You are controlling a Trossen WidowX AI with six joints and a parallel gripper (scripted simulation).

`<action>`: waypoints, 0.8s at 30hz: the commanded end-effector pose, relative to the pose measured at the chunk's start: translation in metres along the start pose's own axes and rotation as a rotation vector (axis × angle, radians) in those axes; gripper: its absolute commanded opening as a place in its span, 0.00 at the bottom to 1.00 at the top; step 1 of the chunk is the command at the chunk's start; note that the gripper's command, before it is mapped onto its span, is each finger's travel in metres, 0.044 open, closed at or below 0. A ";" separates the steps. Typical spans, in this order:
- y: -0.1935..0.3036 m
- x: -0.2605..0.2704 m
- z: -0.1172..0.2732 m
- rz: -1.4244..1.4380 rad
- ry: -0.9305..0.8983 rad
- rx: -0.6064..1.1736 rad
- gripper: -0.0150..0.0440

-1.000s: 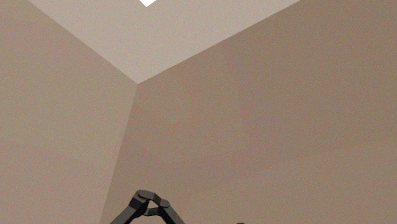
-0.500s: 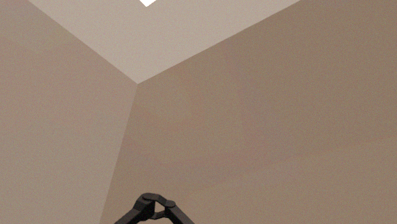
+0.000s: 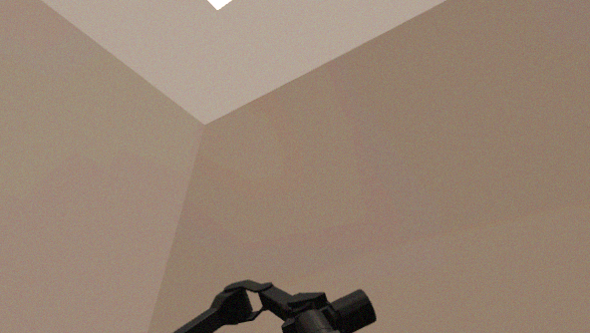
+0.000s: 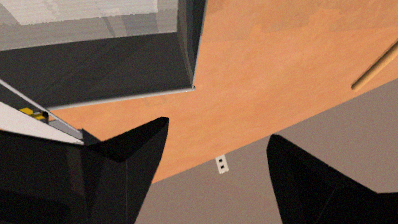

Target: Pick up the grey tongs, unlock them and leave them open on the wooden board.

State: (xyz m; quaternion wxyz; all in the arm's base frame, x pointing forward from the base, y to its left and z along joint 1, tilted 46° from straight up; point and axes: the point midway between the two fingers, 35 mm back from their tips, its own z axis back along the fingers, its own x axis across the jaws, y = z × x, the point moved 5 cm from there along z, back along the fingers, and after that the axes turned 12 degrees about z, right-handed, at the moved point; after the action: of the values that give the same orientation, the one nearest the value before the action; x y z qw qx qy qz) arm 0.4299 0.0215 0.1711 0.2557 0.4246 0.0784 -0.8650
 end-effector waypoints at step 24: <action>0.034 0.138 0.033 -0.123 0.202 -0.583 0.69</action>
State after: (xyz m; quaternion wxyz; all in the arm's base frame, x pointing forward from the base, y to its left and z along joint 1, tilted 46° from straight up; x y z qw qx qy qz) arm 0.3596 -0.0713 0.0867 0.3058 0.4080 0.3709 -0.7762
